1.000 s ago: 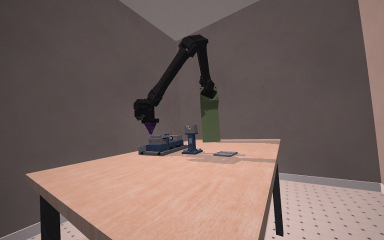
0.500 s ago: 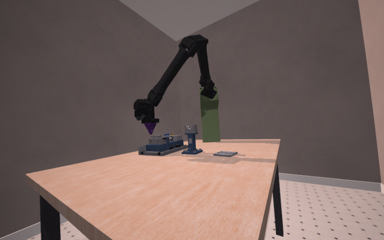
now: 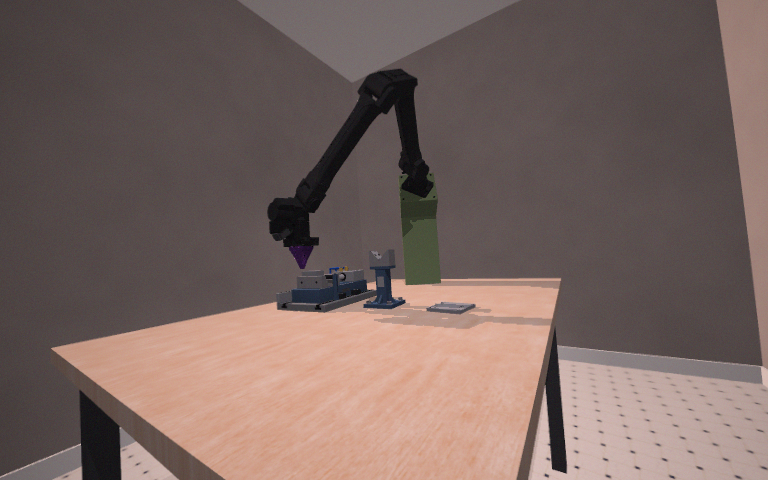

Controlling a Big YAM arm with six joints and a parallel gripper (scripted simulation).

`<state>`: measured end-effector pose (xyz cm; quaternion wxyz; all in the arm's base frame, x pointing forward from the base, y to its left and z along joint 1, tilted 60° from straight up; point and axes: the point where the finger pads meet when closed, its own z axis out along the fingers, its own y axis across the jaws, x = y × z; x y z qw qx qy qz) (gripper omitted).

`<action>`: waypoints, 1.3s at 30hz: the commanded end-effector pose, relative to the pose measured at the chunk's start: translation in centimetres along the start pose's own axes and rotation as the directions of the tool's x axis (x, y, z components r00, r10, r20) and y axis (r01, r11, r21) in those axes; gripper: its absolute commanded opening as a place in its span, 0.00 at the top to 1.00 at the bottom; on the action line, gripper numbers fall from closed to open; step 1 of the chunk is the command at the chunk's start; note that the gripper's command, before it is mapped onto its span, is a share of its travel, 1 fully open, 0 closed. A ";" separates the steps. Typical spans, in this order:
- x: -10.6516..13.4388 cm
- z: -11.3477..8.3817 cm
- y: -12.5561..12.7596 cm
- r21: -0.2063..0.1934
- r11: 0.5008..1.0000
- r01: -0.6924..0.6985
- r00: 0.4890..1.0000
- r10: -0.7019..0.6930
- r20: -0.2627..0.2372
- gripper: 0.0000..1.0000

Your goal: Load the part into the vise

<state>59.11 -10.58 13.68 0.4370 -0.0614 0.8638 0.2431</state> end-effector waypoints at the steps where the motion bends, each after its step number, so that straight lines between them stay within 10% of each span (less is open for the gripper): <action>1: 0.0 1.0 1.1 -0.015 1.000 0.005 1.000 -0.005 -0.002 1.00; 39: 0.3 1.0 1.1 -0.015 1.000 0.002 1.000 -0.002 -0.005 1.00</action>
